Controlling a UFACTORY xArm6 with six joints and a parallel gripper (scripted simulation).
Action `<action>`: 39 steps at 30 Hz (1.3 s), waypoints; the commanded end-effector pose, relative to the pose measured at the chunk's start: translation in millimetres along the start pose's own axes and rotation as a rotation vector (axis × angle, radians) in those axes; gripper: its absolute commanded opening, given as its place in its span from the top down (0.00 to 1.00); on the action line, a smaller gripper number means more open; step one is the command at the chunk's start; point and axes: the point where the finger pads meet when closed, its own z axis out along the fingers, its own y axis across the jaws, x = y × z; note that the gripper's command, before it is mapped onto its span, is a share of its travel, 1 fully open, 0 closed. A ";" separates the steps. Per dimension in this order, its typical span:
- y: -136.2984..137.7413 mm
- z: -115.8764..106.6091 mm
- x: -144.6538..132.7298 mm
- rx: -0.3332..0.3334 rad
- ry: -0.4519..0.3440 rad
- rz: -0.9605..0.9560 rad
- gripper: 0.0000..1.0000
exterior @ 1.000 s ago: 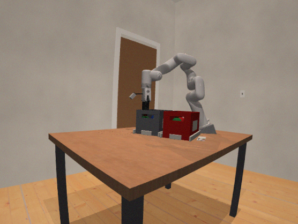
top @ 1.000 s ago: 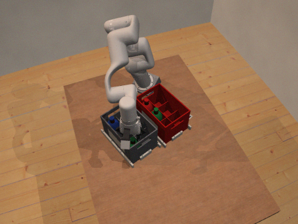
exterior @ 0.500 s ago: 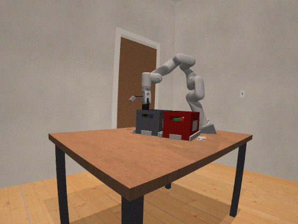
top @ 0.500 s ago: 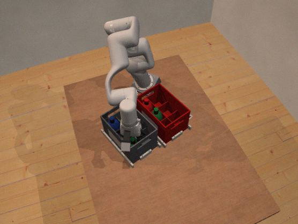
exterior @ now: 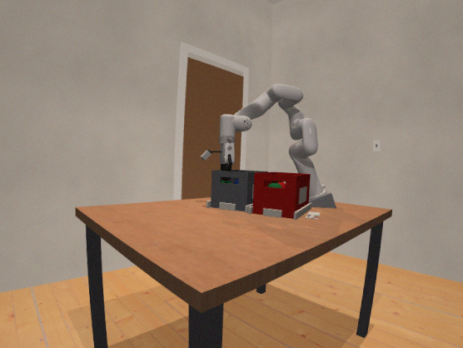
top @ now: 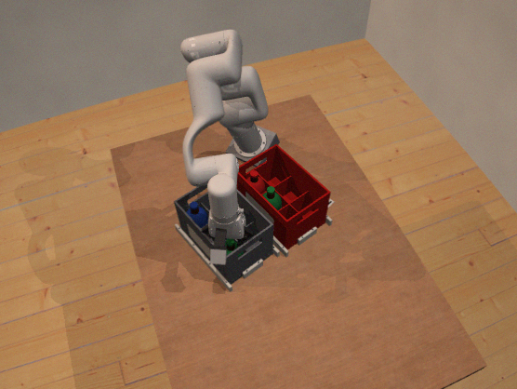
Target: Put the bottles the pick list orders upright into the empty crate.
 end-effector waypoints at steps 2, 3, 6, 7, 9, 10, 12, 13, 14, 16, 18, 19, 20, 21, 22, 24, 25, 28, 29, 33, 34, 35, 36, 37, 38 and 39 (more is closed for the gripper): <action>0.0 -1.3 1.2 0.001 0.004 0.000 0.35; 0.0 -1.3 1.2 0.001 0.004 0.000 0.35; 0.0 -4.7 1.2 0.001 0.004 0.000 1.00; 0.0 -4.6 1.2 0.001 0.004 0.000 1.00; 0.0 -4.6 1.2 0.001 0.004 0.000 1.00; 0.0 -4.6 1.2 0.001 0.004 0.000 1.00; 0.0 -4.7 1.2 0.001 0.004 0.000 1.00; 0.0 -4.7 1.2 0.001 0.004 0.000 1.00; 0.0 -4.7 1.2 0.001 0.004 0.000 1.00; 0.0 -4.7 1.2 0.001 0.004 0.000 1.00; 0.0 -4.7 1.2 0.001 0.004 0.000 1.00; 0.0 -4.7 1.2 0.001 0.004 0.000 1.00; 0.0 -4.7 1.2 0.001 0.004 0.000 1.00; 0.0 -4.7 1.2 0.001 0.004 0.000 1.00; 0.0 -4.7 1.2 0.001 0.004 0.000 1.00; 0.0 -4.7 1.2 0.001 0.004 0.000 1.00; 0.0 -4.7 1.2 0.001 0.004 0.000 1.00; 0.0 -4.7 1.2 0.001 0.004 0.000 1.00; 0.0 -4.7 1.2 0.001 0.004 0.000 1.00; 0.0 -4.7 1.2 0.001 0.004 0.000 1.00; 0.0 -4.7 1.2 0.001 0.004 0.000 1.00; 0.0 -4.7 1.2 0.001 0.004 0.000 1.00; 0.0 -4.6 1.2 0.001 0.004 0.000 1.00; 0.0 -4.6 1.2 0.001 0.004 0.000 1.00; 0.0 -4.6 1.2 0.001 0.004 0.000 1.00; 0.0 -4.6 1.2 0.001 0.004 0.000 1.00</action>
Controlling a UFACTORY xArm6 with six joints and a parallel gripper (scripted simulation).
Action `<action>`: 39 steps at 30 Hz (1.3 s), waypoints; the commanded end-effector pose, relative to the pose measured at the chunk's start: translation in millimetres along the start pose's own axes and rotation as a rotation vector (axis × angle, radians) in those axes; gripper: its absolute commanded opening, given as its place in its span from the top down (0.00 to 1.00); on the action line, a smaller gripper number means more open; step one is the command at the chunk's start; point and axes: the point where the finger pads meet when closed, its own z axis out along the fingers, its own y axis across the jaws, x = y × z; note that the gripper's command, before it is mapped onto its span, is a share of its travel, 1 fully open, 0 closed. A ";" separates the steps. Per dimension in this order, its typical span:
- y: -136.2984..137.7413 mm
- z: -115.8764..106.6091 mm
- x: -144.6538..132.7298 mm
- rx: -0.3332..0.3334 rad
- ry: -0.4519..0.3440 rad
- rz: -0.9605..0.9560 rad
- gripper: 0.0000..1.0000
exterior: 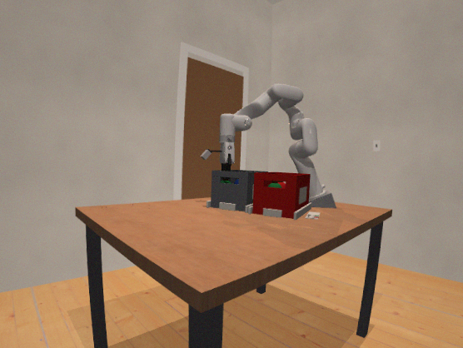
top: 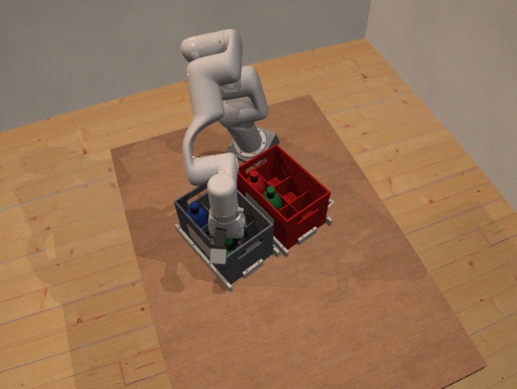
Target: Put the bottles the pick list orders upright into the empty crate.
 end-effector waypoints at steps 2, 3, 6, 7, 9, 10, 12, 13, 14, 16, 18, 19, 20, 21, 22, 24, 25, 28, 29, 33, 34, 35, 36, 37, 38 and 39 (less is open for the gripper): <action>0.0 -1.8 1.5 0.001 0.005 0.001 1.00; 0.0 -1.8 1.5 0.001 0.005 0.001 1.00; 0.0 -1.8 1.5 0.001 0.005 0.001 1.00; 0.0 -1.7 1.5 0.001 0.005 0.001 1.00; 0.0 -1.7 1.5 0.001 0.005 0.001 1.00; 0.0 -3.4 1.6 0.001 0.005 0.001 1.00; 0.0 -5.1 1.6 0.001 0.005 0.001 1.00; 0.0 -5.1 1.6 0.001 0.005 0.001 1.00; 0.0 -6.8 1.6 0.001 0.005 0.001 1.00; 0.0 -10.1 1.6 0.001 0.005 0.001 1.00; 0.0 -13.5 1.5 0.001 0.005 0.001 1.00; 0.0 -15.2 1.5 0.001 0.005 0.001 1.00; 0.0 -16.8 1.5 0.001 0.005 0.001 1.00; 0.0 -18.5 1.5 0.001 0.005 0.001 1.00; 0.0 -20.2 1.5 0.001 0.005 0.001 1.00; 0.0 -23.5 1.5 0.001 0.005 0.001 1.00; 0.0 -25.2 1.5 0.001 0.005 0.001 1.00; 0.0 -30.2 1.5 0.001 0.005 0.001 1.00; 0.0 -30.2 1.5 0.001 0.005 0.001 1.00; 0.0 -35.2 1.5 0.001 0.005 0.001 1.00; 0.0 -36.8 1.5 0.001 0.005 0.001 1.00; 0.1 -38.5 1.4 0.001 0.005 0.001 1.00; 0.1 -40.2 1.4 0.001 0.005 0.001 1.00; 0.1 -41.9 1.4 0.001 0.005 0.001 1.00; 0.1 -43.5 1.4 0.001 0.005 0.001 1.00; 0.1 -45.2 1.4 0.001 0.005 0.001 1.00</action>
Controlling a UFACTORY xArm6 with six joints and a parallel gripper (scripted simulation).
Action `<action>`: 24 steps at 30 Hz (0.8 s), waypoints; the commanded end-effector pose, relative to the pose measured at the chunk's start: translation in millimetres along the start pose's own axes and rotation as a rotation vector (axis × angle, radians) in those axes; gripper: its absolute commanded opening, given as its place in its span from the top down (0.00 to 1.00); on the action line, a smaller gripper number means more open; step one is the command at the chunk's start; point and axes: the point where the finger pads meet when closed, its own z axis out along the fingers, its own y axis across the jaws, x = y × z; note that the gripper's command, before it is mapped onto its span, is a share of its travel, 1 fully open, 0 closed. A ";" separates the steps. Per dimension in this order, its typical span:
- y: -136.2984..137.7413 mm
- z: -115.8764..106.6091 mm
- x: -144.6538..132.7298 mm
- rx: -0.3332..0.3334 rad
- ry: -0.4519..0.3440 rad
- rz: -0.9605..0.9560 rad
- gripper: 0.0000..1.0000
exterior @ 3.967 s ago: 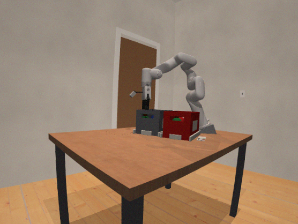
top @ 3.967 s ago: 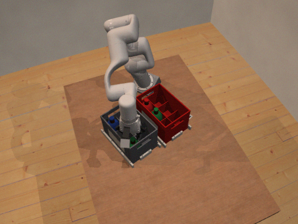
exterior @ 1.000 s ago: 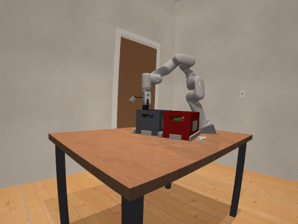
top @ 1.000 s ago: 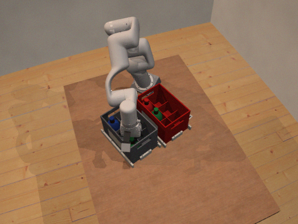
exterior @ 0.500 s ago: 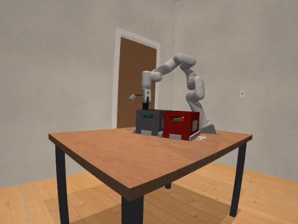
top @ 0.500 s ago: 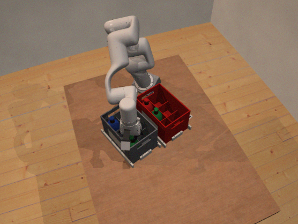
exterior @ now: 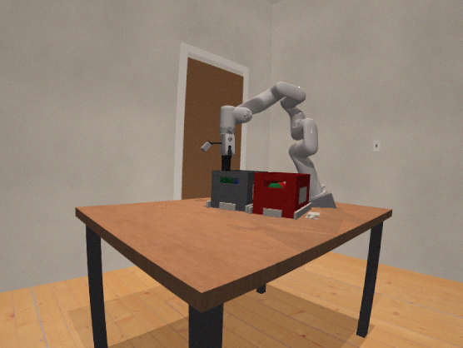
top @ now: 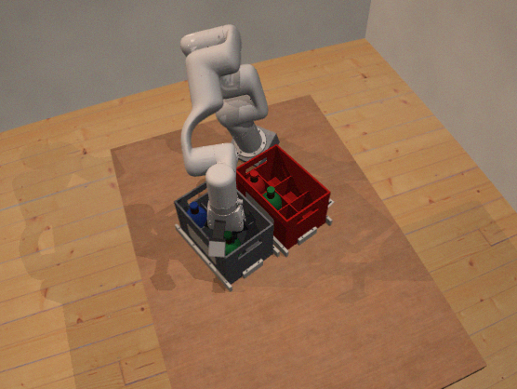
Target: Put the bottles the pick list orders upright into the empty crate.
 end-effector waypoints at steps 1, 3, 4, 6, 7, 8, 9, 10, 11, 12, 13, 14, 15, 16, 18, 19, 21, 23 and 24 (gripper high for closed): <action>0.0 -8.9 1.4 0.001 0.005 0.001 1.00; 0.0 -12.2 1.4 0.001 0.005 0.001 1.00; 0.0 -13.9 1.4 0.001 0.005 0.001 1.00; 0.0 -17.2 1.3 0.001 0.005 0.001 1.00; 0.0 -17.2 1.3 0.001 0.005 0.001 1.00; 0.0 -17.2 1.3 0.001 0.005 0.001 1.00; 0.0 -18.9 1.3 0.001 0.005 0.001 1.00; 0.0 -20.6 1.3 0.001 0.005 0.001 1.00; 0.0 -22.2 1.3 0.001 0.005 0.001 1.00; 0.0 -23.9 1.3 0.001 0.005 0.001 1.00; 0.0 -25.6 1.3 0.001 0.005 0.001 1.00; 0.0 -27.2 1.3 0.001 0.005 0.001 1.00; 0.0 -28.9 1.3 0.001 0.005 0.001 1.00; 0.1 -30.6 1.3 0.001 0.005 0.001 1.00; 0.1 -33.9 1.3 0.001 0.005 0.001 1.00; 0.1 -35.6 1.3 0.001 0.005 0.001 1.00; 0.1 -38.9 1.3 0.001 0.005 0.001 1.00; 0.1 -42.3 1.2 0.001 0.005 0.001 1.00; 0.1 -42.3 1.2 0.001 0.005 0.001 1.00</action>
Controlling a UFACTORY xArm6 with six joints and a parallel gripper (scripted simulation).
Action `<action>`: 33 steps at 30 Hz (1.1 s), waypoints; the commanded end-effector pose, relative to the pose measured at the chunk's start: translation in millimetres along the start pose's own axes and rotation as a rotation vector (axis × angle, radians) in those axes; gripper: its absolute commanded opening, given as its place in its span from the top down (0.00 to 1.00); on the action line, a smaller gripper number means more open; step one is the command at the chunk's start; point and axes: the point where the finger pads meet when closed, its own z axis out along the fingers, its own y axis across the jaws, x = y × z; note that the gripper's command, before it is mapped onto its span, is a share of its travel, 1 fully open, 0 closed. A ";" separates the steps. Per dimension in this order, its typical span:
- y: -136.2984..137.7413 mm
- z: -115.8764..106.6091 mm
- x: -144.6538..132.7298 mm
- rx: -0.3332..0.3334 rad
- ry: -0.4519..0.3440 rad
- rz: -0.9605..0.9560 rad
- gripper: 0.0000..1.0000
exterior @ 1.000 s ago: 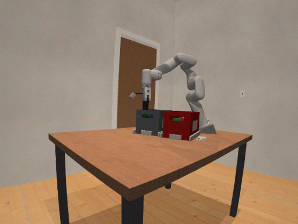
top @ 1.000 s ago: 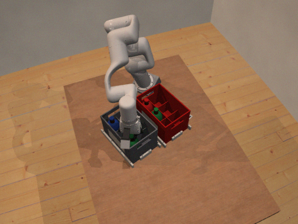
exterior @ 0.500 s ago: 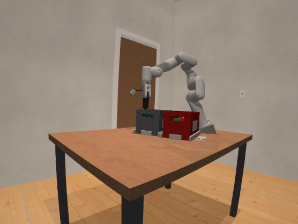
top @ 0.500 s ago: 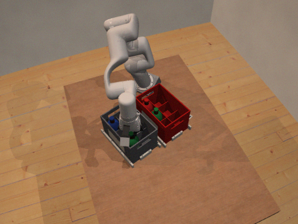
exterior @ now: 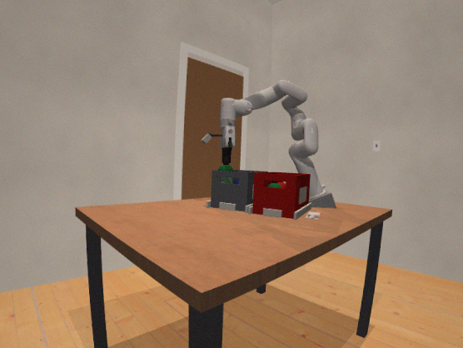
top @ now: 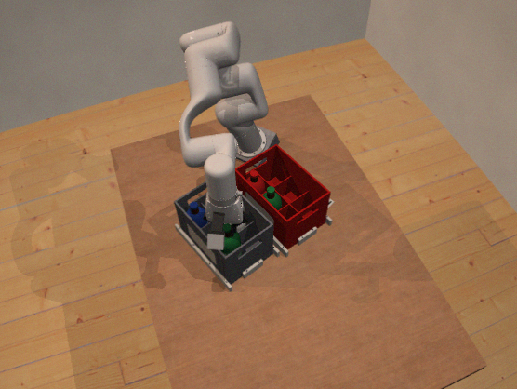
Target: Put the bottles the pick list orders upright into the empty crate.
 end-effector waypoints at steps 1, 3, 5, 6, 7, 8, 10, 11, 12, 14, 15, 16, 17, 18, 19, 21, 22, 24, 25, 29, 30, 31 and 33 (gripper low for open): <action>0.1 -5.6 1.3 0.001 0.005 0.001 1.00; 0.1 -9.0 1.3 0.001 0.005 0.001 1.00; 0.1 -12.3 1.2 0.001 0.005 0.001 1.00; 0.1 -14.0 1.2 0.001 0.005 0.001 1.00; 0.1 -15.6 1.2 0.001 0.005 0.001 1.00; 0.1 -17.3 1.2 0.001 0.005 0.001 1.00; 0.1 -20.6 1.2 0.001 0.005 0.001 1.00; 0.1 -22.3 1.2 0.001 0.005 0.001 1.00; 0.1 -24.0 1.2 0.001 0.005 0.001 1.00; 0.1 -27.3 1.2 0.001 0.005 0.001 1.00; 0.1 -29.0 1.2 0.001 0.005 0.001 1.00; 0.1 -30.7 1.2 0.001 0.005 0.001 1.00; 0.1 -30.7 1.2 0.001 0.005 0.001 1.00; 0.1 -30.7 1.2 0.001 0.005 0.001 1.00; 0.1 -32.3 1.2 0.001 0.005 0.001 1.00; 0.1 -35.7 1.1 0.001 0.005 0.001 1.00; 0.1 -37.3 1.1 0.001 0.005 0.001 1.00; 0.1 -40.7 1.1 0.001 0.005 0.001 1.00; 0.1 -42.3 1.1 0.001 0.005 0.001 1.00; 0.1 -49.0 1.1 0.001 0.005 0.001 1.00; 0.1 -50.7 1.1 0.001 0.005 0.001 1.00; 0.1 -52.3 1.1 0.001 0.005 0.001 1.00; 0.1 -55.7 1.1 0.001 0.005 0.001 1.00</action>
